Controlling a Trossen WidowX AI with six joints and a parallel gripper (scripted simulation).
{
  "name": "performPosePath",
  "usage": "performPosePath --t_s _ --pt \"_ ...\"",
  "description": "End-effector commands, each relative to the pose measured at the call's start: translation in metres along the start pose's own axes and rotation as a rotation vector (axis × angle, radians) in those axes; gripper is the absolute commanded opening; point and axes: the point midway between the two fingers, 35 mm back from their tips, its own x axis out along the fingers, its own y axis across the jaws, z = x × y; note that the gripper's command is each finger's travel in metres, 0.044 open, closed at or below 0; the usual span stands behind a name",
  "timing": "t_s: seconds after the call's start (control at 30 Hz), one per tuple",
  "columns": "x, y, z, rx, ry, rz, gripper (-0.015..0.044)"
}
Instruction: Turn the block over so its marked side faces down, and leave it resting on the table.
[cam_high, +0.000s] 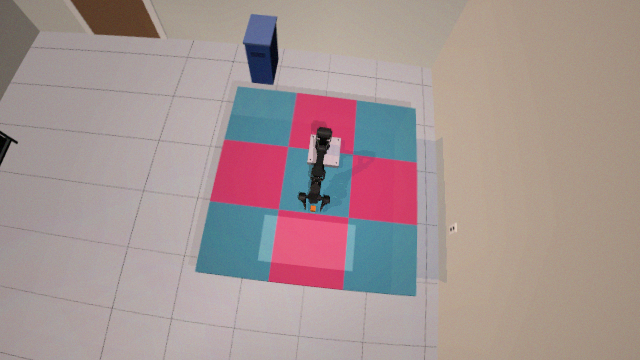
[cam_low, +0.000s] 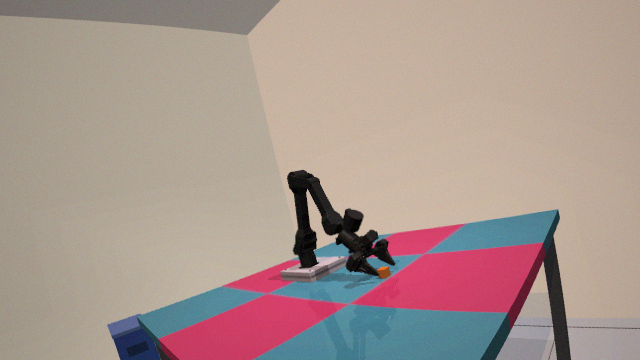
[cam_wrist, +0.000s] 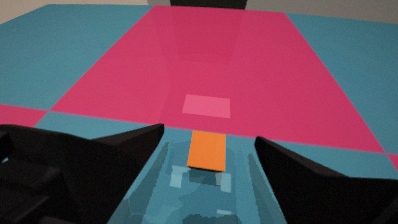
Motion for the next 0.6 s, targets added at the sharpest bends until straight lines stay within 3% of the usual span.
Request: performPosePath --t_s 0.0,0.13,0.57 --pt "-0.05 0.0 0.039 -0.006 0.235 -0.003 0.044" --pt "-0.065 0.001 0.031 -0.005 0.319 -0.001 0.044" --pt "-0.065 0.001 0.031 -0.005 0.319 -0.001 0.044"
